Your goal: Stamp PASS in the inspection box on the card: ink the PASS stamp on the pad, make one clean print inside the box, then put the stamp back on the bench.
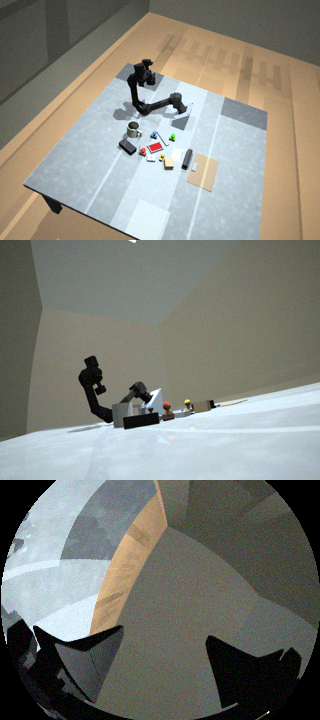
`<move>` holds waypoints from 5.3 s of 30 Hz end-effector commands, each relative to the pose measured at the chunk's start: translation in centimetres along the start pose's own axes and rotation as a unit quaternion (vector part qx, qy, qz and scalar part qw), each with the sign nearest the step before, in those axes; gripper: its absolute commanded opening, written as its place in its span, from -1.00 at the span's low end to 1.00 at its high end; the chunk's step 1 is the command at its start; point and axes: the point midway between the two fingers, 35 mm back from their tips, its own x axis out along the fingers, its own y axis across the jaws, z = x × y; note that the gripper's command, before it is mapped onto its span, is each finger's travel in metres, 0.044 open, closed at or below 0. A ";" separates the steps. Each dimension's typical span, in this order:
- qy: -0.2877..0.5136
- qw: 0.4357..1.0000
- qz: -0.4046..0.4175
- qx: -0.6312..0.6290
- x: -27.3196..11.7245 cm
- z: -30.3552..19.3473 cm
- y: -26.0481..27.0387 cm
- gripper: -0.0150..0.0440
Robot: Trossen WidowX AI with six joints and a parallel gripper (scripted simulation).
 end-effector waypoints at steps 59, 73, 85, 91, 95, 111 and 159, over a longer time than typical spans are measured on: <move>0.558 -0.597 -0.370 0.442 -28.6 -25.0 27.7 0.27; 0.558 -0.596 -0.371 0.443 -28.6 -24.4 29.6 0.27; 0.558 -0.595 -0.371 0.443 -28.4 -23.7 31.5 0.27; 0.558 -0.595 -0.371 0.443 -28.3 -23.4 32.4 0.27; 0.559 -0.596 -0.370 0.443 -28.1 -23.1 33.0 0.27; 0.559 -0.597 -0.369 0.441 -27.7 -22.2 34.6 0.27; 0.556 -0.597 -0.374 0.441 -28.2 -23.0 33.1 -0.49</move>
